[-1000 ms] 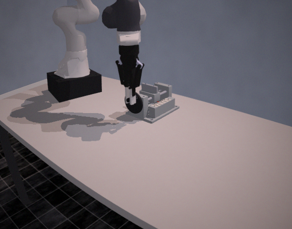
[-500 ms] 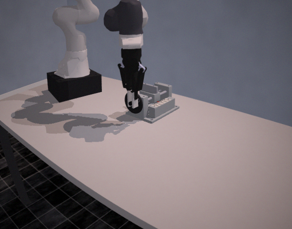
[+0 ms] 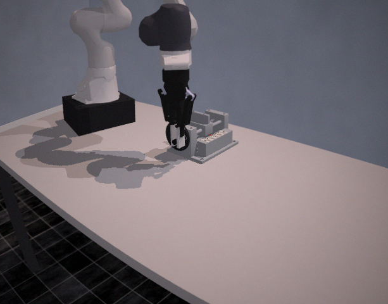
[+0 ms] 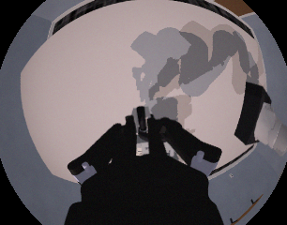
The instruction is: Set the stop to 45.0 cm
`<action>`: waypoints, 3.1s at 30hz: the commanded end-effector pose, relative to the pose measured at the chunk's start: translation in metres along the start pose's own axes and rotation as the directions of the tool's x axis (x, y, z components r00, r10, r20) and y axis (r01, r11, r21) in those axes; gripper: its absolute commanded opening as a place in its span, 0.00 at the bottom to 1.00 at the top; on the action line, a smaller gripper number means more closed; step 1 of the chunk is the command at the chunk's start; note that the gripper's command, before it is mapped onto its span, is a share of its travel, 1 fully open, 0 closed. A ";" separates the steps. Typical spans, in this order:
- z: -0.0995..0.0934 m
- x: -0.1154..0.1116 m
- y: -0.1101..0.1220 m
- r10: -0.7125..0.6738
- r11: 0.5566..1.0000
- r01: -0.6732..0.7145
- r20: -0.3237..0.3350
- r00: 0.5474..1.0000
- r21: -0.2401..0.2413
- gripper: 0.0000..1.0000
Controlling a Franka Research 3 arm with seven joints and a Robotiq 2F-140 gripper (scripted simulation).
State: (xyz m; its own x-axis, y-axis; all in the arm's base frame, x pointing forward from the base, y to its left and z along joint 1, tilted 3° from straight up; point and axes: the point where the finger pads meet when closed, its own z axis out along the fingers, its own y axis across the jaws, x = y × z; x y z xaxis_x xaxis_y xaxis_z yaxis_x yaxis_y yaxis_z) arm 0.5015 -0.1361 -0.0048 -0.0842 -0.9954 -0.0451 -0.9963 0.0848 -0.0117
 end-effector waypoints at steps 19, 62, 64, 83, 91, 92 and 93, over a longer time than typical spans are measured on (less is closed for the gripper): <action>0.016 0.000 0.001 0.002 1.000 -0.002 -0.002 1.000 0.000 0.04; 0.027 0.000 0.007 0.002 1.000 -0.002 -0.002 1.000 0.000 0.04; 0.027 0.000 0.007 0.002 1.000 -0.002 -0.002 1.000 0.000 0.04; 0.027 0.000 0.007 0.002 1.000 -0.002 -0.002 1.000 0.000 0.04; 0.027 0.000 0.007 0.002 1.000 -0.002 -0.002 1.000 0.000 0.04; 0.027 0.000 0.007 0.002 1.000 -0.002 -0.002 1.000 0.000 0.04; 0.027 0.000 0.007 0.002 1.000 -0.002 -0.002 1.000 0.000 0.04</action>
State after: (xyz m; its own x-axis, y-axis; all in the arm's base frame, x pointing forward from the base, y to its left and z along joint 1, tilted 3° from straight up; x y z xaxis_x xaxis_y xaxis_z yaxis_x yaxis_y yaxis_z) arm 0.4960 -0.1345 -0.0293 -0.0859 -0.9953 -0.0441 -0.9962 0.0865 -0.0129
